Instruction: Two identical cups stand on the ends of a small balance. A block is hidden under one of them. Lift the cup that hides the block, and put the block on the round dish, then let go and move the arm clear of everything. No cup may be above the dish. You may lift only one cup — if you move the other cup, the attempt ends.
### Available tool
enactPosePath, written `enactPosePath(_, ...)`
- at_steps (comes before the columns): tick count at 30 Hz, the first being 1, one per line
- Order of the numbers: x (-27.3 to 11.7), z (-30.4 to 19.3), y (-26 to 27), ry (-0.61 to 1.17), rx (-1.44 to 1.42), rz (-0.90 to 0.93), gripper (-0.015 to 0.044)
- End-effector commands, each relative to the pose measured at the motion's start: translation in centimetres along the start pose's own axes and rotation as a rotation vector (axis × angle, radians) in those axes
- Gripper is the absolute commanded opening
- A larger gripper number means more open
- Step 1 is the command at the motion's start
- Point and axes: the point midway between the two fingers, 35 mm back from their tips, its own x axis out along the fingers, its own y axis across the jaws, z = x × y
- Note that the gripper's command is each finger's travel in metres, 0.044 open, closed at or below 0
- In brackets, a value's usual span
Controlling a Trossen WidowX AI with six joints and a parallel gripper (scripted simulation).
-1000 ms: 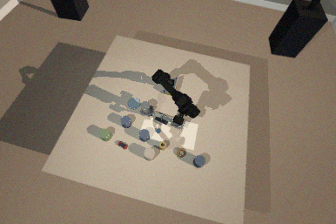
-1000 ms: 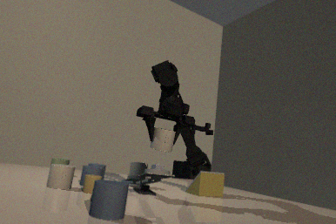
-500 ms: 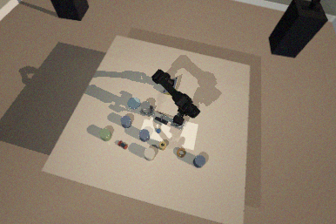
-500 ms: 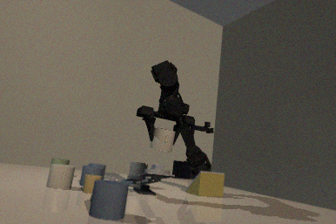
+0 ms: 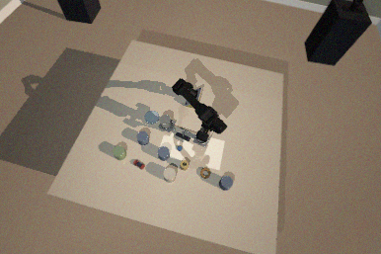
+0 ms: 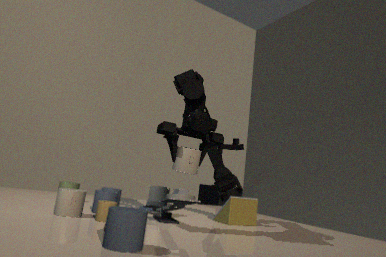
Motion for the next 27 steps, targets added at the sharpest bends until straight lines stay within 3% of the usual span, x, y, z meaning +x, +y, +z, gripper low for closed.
enactPosePath(1, -0.02, 0.04, 0.04, 0.000, -0.001, -0.001, 0.0000)
enactPosePath(27, 0.37, 0.60, 0.56, 0.000, 0.000, 0.001, 0.0000)
